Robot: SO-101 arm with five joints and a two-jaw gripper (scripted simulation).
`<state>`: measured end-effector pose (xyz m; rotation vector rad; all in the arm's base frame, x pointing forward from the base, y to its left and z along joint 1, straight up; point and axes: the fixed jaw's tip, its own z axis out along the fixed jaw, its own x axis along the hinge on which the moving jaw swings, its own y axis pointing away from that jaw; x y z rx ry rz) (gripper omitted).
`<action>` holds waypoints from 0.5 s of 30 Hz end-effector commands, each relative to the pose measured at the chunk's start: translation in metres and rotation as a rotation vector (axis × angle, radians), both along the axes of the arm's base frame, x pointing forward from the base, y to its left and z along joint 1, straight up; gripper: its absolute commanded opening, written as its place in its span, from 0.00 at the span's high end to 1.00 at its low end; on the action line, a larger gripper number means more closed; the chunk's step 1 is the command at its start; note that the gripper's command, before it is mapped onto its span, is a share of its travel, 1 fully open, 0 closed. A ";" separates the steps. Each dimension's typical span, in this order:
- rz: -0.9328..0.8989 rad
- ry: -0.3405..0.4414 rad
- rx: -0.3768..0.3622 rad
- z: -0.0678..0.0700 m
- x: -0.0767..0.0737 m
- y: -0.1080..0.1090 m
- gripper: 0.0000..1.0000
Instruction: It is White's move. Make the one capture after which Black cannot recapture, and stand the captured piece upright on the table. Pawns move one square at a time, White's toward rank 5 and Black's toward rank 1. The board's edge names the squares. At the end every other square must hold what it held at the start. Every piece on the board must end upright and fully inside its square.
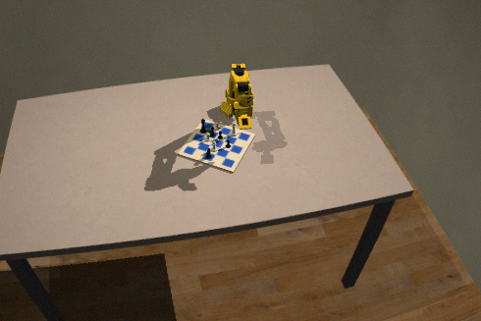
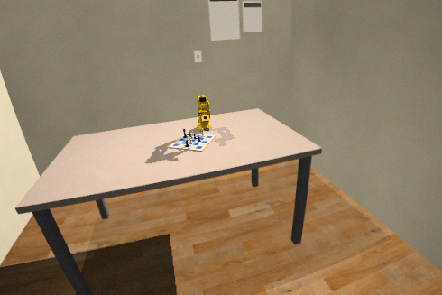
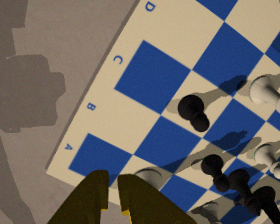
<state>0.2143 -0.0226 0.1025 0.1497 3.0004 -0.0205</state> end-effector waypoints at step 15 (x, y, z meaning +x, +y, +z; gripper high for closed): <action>0.006 0.027 0.006 -0.003 -0.002 0.003 1.00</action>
